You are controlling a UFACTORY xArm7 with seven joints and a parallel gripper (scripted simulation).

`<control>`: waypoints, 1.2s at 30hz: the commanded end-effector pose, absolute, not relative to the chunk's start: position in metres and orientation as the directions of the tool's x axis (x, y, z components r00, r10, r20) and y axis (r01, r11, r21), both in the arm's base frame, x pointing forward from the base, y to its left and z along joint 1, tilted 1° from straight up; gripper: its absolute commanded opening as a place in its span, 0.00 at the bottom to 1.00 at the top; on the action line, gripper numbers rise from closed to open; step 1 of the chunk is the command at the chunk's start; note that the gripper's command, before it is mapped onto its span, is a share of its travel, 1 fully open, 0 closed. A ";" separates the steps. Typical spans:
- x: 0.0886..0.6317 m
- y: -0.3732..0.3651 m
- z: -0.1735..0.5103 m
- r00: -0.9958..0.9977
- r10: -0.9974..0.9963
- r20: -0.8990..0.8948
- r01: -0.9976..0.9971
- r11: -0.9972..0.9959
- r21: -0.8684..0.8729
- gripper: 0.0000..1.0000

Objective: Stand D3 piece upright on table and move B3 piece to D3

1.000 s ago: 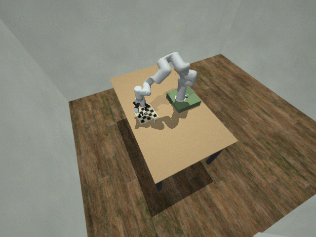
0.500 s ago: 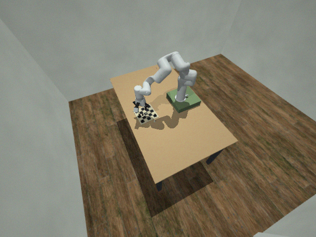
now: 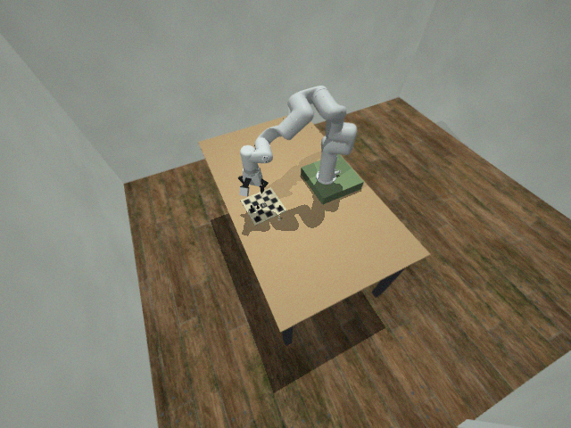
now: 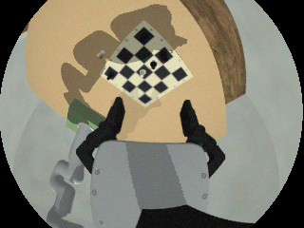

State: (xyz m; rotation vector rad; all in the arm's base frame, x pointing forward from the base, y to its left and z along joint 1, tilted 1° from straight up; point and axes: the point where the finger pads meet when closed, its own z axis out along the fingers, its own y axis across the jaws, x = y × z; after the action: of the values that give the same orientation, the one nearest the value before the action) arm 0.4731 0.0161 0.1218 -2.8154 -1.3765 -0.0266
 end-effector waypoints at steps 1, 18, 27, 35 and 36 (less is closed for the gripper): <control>0.473 0.017 0.134 0.613 0.790 0.019 0.790 -0.614 0.004 1.00; 0.473 0.017 0.140 0.613 0.790 0.019 0.790 -0.614 0.004 1.00; 0.473 0.017 0.140 0.613 0.790 0.019 0.790 -0.614 0.004 1.00; 0.473 0.017 0.140 0.613 0.790 0.019 0.790 -0.614 0.004 1.00; 0.473 0.017 0.140 0.613 0.790 0.019 0.790 -0.614 0.004 1.00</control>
State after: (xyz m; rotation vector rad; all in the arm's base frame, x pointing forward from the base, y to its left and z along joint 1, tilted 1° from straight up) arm 0.4718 0.0167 0.1387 -2.8159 -1.3783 -0.0235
